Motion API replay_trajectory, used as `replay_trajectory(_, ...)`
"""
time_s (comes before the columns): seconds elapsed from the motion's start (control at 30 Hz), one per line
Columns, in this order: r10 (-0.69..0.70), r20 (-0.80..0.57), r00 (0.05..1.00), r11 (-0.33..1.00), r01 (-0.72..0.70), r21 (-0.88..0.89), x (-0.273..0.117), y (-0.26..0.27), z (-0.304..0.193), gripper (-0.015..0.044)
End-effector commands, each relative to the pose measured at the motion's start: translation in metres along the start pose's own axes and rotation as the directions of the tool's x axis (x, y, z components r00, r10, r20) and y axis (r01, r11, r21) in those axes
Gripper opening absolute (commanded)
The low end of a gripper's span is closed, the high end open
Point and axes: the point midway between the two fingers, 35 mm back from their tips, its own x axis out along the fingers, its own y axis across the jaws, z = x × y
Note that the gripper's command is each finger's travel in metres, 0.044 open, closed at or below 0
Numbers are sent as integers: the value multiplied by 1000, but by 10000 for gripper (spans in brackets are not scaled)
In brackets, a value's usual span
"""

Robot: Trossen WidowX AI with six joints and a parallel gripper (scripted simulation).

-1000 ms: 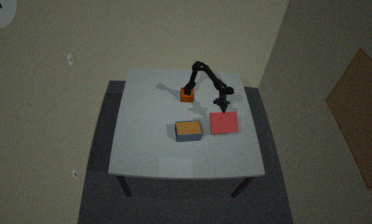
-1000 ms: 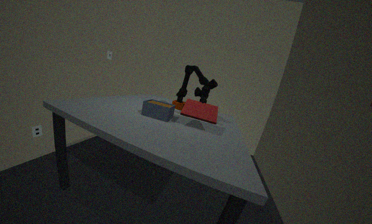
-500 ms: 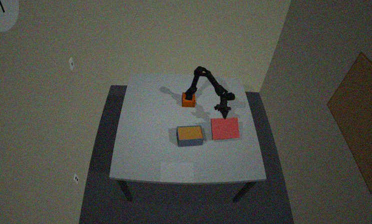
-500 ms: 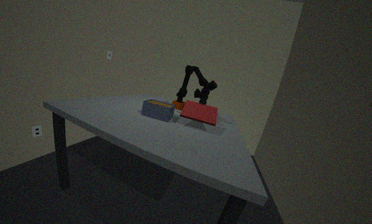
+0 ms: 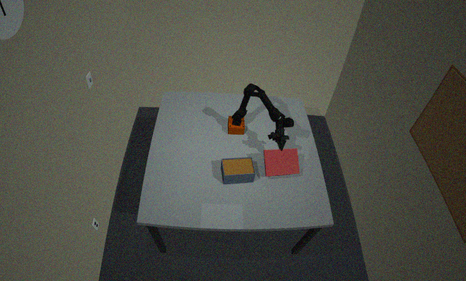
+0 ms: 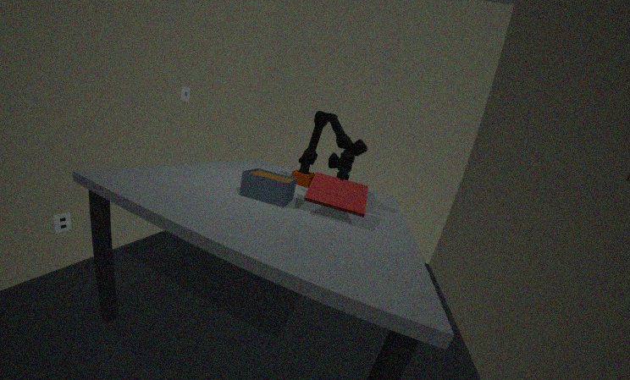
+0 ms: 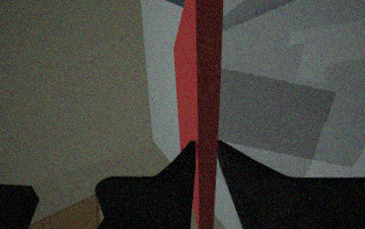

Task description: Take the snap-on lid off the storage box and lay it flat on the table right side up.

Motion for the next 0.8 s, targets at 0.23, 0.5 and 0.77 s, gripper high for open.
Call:
replay_trajectory(0.23,8,3,1000,1000,-8,3,6,-6,1,0)
replay_trajectory(0.5,8,3,1000,1000,-8,3,10,-11,1,0)
replay_trajectory(0.77,8,3,1000,1000,-8,3,14,-16,1,0)
